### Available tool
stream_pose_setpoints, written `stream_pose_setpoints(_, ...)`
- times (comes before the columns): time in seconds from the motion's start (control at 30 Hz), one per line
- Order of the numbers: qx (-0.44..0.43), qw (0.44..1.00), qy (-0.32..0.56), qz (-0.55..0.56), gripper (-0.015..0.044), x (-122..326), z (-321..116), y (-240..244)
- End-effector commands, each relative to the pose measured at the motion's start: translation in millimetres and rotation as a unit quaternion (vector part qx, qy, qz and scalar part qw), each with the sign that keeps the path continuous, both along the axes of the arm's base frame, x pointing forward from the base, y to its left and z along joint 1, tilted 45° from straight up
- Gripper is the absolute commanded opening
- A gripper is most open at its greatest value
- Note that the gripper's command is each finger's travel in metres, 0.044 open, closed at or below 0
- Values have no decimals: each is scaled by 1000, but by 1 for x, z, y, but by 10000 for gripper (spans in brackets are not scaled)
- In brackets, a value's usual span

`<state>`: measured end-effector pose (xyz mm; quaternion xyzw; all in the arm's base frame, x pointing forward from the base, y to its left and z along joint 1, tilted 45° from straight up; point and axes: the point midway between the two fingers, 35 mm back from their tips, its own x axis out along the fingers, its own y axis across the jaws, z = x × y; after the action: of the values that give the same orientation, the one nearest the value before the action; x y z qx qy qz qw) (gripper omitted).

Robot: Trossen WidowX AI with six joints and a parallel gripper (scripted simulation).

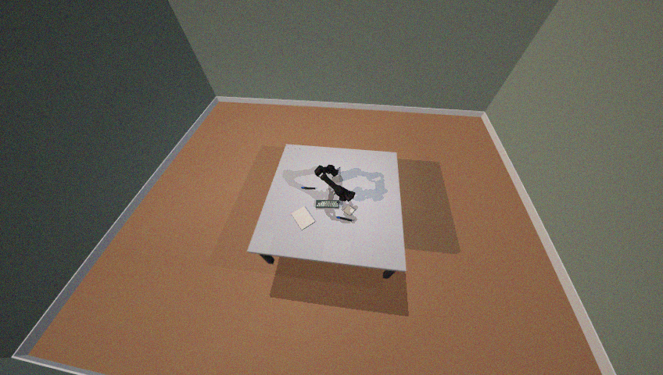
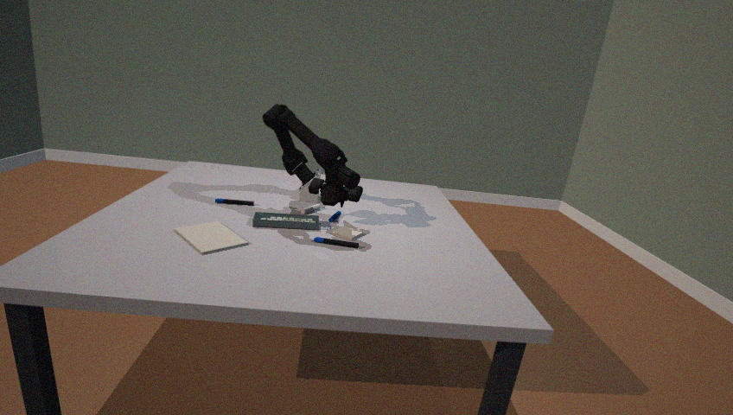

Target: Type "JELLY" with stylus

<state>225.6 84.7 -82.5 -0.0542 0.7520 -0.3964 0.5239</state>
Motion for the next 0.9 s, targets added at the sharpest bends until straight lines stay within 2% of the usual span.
stream_pose_setpoints(0.0,-1,1000,2,4,150,-1,-3,-4)
stream_pose_setpoints(0.87,-2,1000,2,4,150,0,-14,-15)
